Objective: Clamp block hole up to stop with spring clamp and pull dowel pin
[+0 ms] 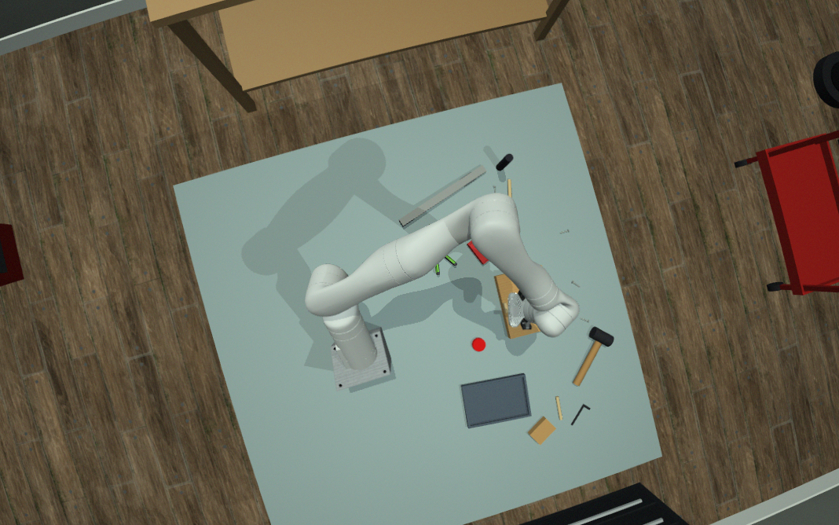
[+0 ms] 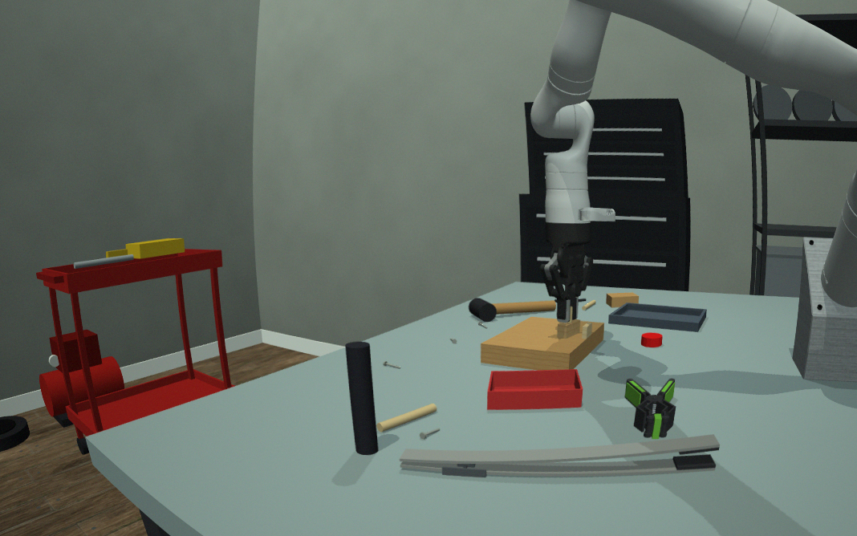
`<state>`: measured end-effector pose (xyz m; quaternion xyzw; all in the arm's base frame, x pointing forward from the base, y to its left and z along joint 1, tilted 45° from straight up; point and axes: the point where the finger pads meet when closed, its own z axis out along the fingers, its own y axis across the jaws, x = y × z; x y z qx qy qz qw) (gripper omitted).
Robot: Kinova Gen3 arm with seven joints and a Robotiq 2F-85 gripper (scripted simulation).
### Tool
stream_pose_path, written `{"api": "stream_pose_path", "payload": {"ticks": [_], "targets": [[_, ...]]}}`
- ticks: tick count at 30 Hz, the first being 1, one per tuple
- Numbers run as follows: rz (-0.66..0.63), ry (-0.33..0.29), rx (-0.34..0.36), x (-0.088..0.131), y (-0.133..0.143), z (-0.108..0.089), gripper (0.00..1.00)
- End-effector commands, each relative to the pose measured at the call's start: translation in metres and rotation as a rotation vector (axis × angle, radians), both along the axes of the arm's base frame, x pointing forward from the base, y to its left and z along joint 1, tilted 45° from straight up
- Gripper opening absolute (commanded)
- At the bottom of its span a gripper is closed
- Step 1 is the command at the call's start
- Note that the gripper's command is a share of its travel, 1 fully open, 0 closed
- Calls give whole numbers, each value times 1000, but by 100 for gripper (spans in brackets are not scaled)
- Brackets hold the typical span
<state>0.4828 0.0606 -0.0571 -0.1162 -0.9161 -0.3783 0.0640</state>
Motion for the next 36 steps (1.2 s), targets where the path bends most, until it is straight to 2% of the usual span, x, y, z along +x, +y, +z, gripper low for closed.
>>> {"api": "stream_pose_path", "payload": {"ticks": [1,6,7,14,15,36], "targets": [[-1,-5,-3,1,1,-3,22],[-1,-5,-3,1,2,-4,22],[-1,-5,-3,1,2,-4,16],[-1,-5,-3,1,2,-3,16],[-1,-5,-3,1,2,-3,10],[-1,-5,-3,1,0,-2,10]]}}
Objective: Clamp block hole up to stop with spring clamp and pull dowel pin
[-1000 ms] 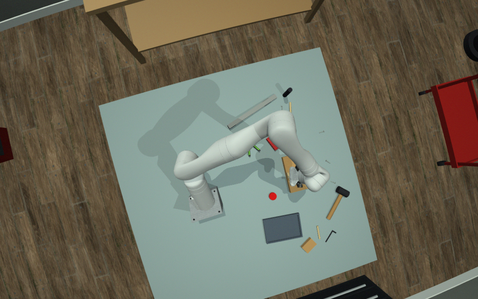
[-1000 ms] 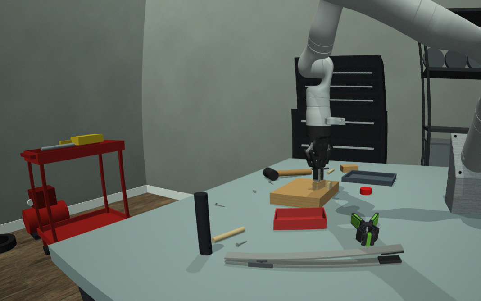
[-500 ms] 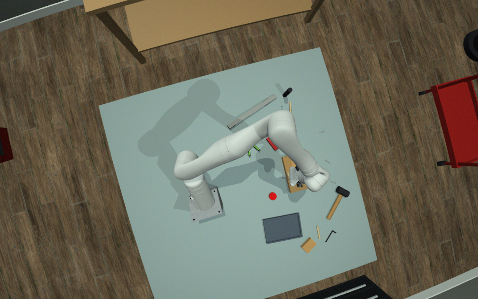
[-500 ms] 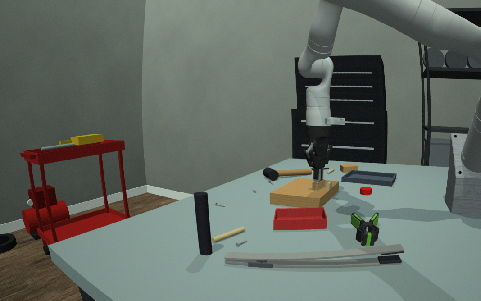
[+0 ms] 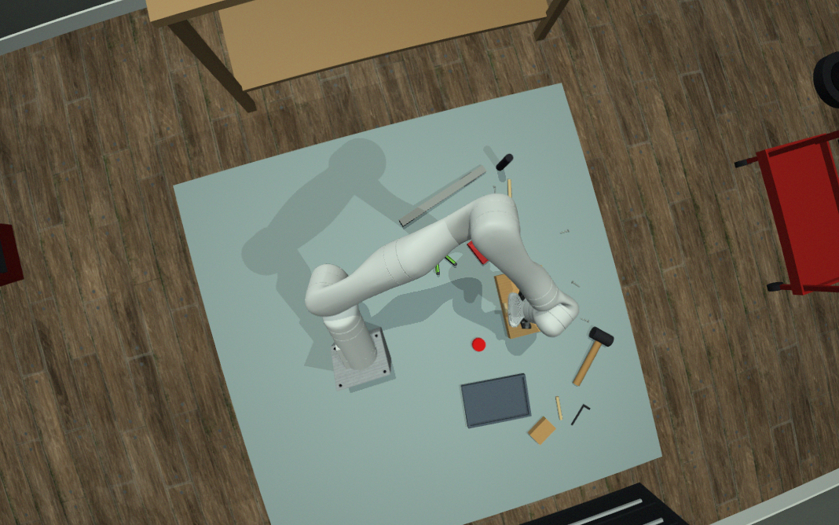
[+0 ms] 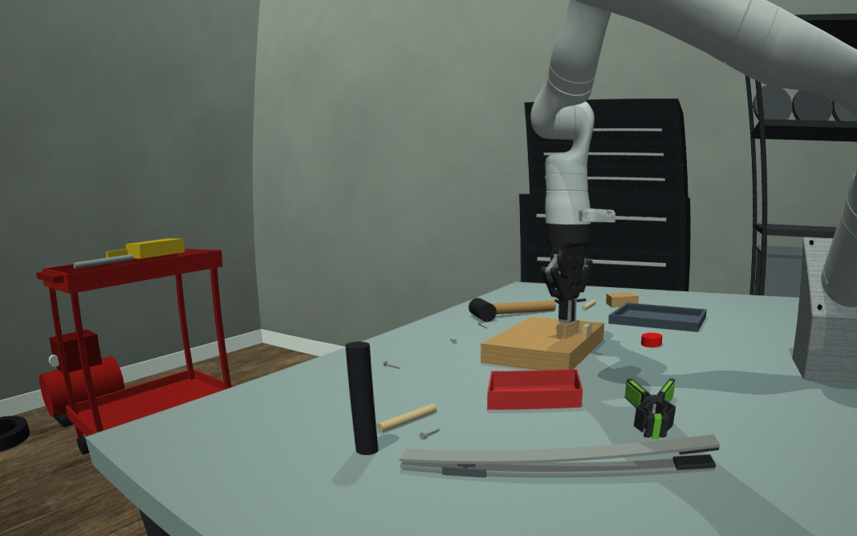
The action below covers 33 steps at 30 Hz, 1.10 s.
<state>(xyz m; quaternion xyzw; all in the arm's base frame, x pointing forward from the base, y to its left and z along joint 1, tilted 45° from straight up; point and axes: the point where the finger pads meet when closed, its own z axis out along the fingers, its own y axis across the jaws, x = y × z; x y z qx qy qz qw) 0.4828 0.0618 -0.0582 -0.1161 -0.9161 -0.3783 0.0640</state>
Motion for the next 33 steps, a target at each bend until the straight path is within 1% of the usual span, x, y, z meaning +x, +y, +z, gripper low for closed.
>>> {"api": "stream_pose_path", "payload": {"ticks": [1,33], "targets": [[-1,-5,-3,1,-1,-1,10],[-1,-5,-3,1,-3,2,10]]}}
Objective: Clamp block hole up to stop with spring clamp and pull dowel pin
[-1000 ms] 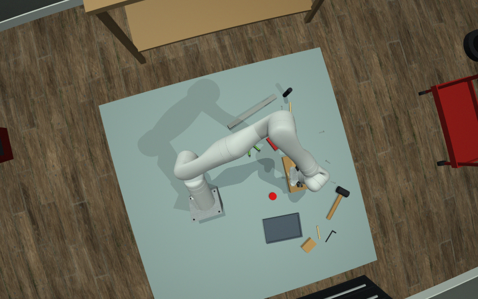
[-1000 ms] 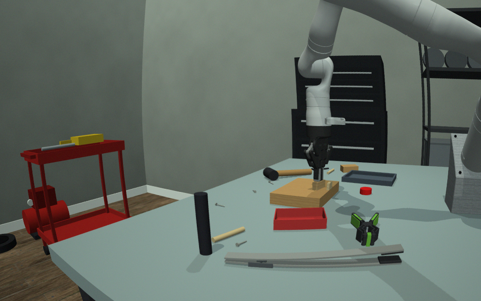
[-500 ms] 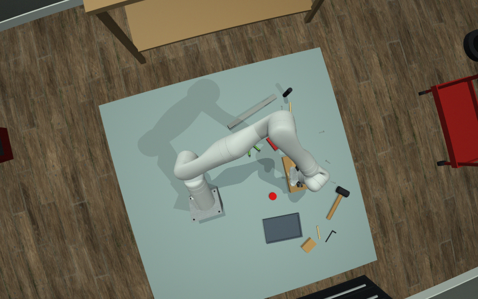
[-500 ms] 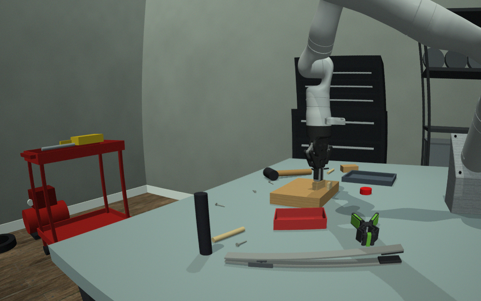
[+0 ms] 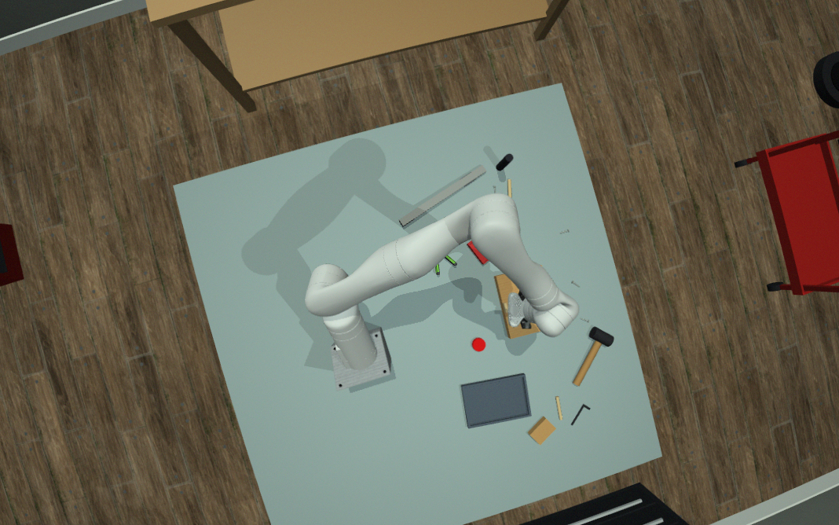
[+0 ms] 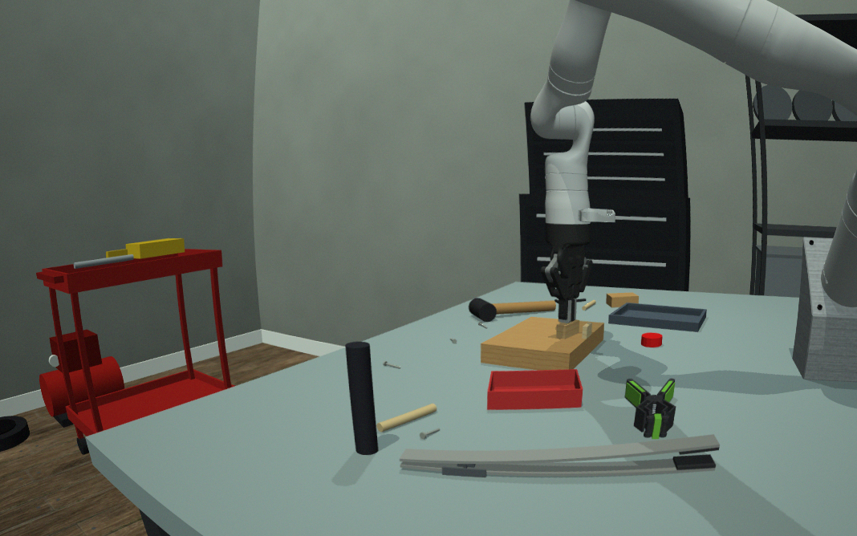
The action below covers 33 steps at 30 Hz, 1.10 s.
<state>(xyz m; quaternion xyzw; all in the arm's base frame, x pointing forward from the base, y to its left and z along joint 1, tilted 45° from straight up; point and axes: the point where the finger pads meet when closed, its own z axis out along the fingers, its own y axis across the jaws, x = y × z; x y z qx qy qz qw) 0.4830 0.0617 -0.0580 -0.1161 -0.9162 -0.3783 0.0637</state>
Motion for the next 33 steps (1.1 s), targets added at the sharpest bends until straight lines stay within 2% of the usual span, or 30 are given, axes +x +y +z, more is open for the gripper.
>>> {"api": "stream_pose_path", "payload": {"ticks": [1,33], "targets": [[-1,-5,-3,1,-3,2,10],[13,-17,-2,-2,-4,1,10]]}}
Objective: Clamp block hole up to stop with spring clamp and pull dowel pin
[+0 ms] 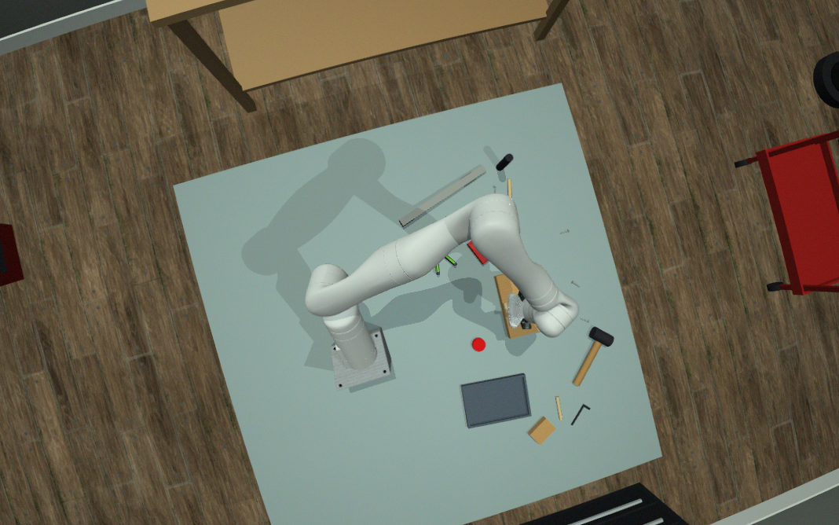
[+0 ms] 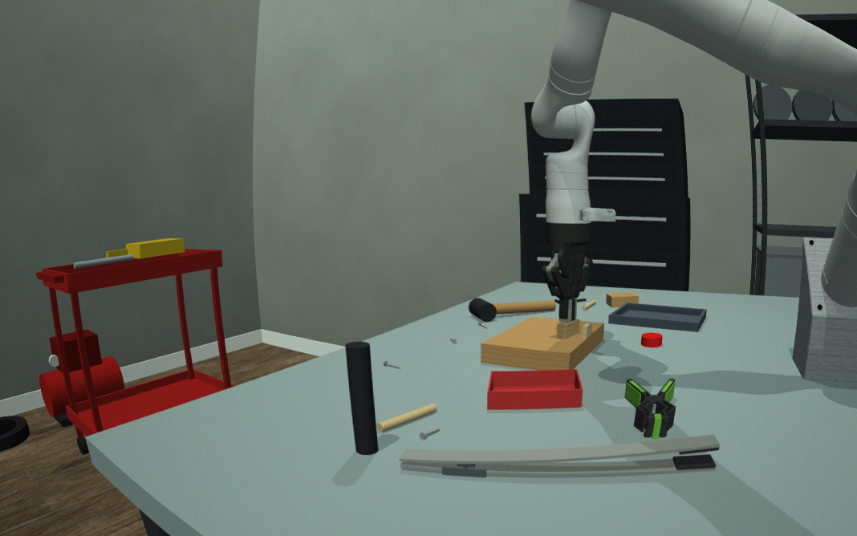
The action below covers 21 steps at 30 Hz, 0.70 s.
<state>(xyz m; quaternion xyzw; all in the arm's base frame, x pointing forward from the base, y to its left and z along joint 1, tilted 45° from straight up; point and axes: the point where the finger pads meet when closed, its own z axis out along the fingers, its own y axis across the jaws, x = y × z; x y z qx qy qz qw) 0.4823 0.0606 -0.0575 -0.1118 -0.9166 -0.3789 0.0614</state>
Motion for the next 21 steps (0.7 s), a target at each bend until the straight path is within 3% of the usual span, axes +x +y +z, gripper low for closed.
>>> {"api": "stream_pose_path", "payload": {"ticks": [1,21], "targets": [[8,-11,-3,-1,-3,1,10],[55,-56,-1,-7,-4,0,10]]}}
